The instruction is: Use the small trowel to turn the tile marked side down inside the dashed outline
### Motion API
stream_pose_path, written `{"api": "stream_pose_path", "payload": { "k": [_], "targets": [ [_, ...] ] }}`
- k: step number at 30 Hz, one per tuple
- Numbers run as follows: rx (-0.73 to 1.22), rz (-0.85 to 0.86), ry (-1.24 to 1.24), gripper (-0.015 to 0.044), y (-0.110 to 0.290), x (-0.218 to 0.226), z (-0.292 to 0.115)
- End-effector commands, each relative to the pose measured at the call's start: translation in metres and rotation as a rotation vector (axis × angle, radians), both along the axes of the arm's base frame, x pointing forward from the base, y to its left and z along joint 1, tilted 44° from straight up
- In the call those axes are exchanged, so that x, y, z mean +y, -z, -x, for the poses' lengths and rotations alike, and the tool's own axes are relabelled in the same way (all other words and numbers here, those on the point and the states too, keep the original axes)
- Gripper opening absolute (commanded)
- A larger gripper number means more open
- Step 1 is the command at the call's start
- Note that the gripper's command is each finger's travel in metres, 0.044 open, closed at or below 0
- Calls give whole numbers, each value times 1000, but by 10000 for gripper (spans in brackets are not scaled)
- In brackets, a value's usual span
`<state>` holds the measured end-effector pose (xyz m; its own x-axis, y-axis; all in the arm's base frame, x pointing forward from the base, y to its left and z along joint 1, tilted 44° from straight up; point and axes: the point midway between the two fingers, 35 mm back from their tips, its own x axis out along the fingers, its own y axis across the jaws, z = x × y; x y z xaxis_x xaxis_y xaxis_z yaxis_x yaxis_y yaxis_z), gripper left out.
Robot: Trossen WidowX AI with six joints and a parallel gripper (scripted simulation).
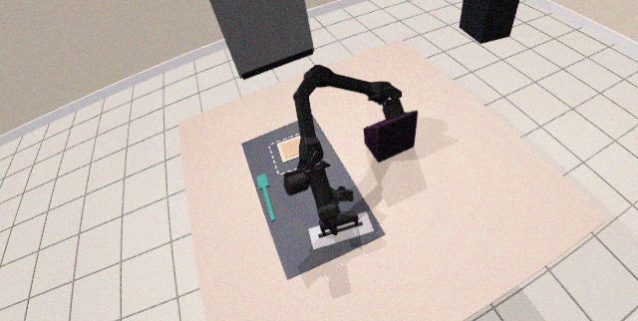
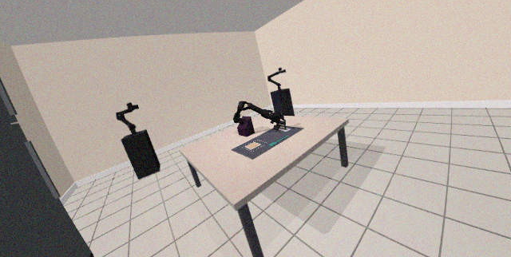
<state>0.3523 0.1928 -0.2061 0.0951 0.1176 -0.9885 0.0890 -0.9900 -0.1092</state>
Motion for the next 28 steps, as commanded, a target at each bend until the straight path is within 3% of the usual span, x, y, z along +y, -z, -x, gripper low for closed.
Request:
{"api": "stream_pose_path", "payload": {
  "k": [1,10,19,25,28],
  "targets": [
    [-3,-3,-7,300,0,1,-1],
    [-2,-3,-6,300,-4,0,-1],
    [0,0,-1,300,-55,-6,5],
    [0,0,0,300,-61,-6,6],
    [-4,-3,2,300,-89,8,20]
  ]
}}
